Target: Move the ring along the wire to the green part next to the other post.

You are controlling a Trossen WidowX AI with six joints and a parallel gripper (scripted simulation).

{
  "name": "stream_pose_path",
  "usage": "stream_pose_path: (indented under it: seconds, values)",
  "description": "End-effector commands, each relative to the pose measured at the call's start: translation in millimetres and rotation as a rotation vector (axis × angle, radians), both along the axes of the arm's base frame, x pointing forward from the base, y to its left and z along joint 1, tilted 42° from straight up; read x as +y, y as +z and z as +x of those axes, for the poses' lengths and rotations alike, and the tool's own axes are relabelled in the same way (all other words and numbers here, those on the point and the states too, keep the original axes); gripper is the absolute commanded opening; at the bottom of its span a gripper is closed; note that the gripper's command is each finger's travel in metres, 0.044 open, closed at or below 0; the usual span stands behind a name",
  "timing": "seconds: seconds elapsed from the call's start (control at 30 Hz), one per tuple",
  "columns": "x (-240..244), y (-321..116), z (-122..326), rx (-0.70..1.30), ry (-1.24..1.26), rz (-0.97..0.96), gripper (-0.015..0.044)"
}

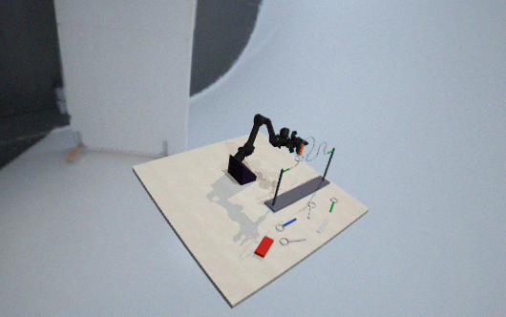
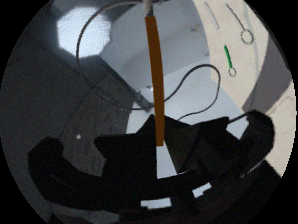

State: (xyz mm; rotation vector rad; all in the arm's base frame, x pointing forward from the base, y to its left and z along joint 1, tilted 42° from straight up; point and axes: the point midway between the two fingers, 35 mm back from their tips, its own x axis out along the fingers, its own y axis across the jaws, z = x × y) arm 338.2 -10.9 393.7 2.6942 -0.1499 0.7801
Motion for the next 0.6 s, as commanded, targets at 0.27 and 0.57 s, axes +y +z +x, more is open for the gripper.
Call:
stream_pose_path:
  seconds: [0.27, 0.57]
  values:
    - [38, -22, 4, 0.021, -0.009, -0.268, -0.0150]
    - [60, -42, 6, 0.032, -0.018, -0.462, -0.0150]
